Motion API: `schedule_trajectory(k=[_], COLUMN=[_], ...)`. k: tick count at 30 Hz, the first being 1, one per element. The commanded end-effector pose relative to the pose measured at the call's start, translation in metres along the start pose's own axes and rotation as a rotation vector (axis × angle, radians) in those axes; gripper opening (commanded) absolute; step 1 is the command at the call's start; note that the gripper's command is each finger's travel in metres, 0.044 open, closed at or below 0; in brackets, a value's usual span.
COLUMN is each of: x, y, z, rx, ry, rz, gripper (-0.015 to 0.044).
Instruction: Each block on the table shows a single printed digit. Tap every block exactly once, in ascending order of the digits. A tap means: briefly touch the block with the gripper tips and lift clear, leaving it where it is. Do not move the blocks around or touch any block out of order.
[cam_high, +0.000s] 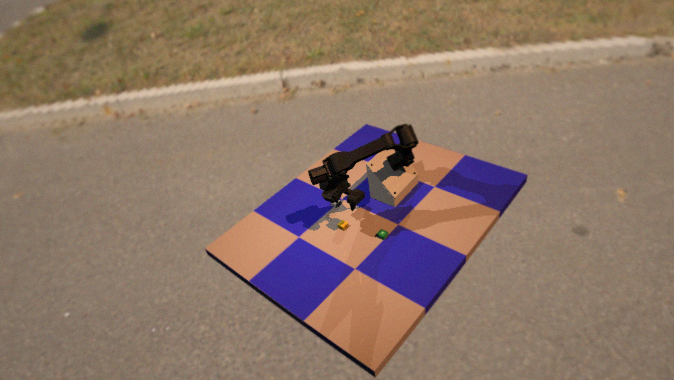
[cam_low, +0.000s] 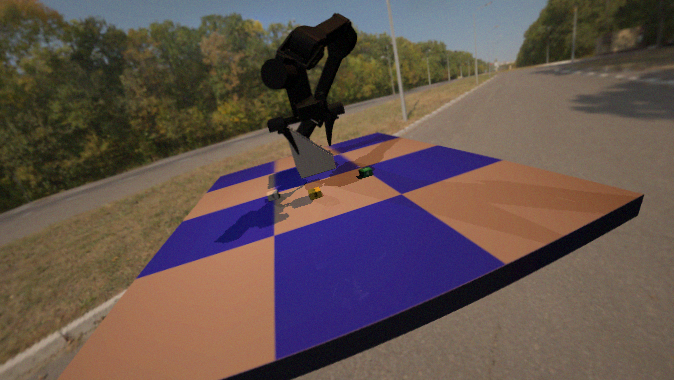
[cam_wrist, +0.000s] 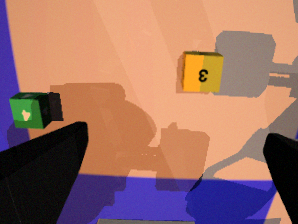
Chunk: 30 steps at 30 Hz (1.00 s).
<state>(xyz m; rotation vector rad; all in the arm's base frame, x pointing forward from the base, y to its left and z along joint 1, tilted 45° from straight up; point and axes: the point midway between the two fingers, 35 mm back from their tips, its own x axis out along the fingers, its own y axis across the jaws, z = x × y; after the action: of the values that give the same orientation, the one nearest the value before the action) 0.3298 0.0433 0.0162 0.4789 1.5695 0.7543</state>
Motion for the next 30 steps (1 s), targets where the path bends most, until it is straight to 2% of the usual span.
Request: schedule_trajectory(k=[1, 23, 30], x=[-0.001, -0.002, -0.006], y=[-0.019, -0.022, -0.117], z=[0.006, 0.004, -0.057], rx=[-0.024, -0.024, -0.019], ry=[-0.007, -0.007, -0.007], rz=[-0.003, -0.004, -0.022], gripper=[0.04, 0.04, 0.04])
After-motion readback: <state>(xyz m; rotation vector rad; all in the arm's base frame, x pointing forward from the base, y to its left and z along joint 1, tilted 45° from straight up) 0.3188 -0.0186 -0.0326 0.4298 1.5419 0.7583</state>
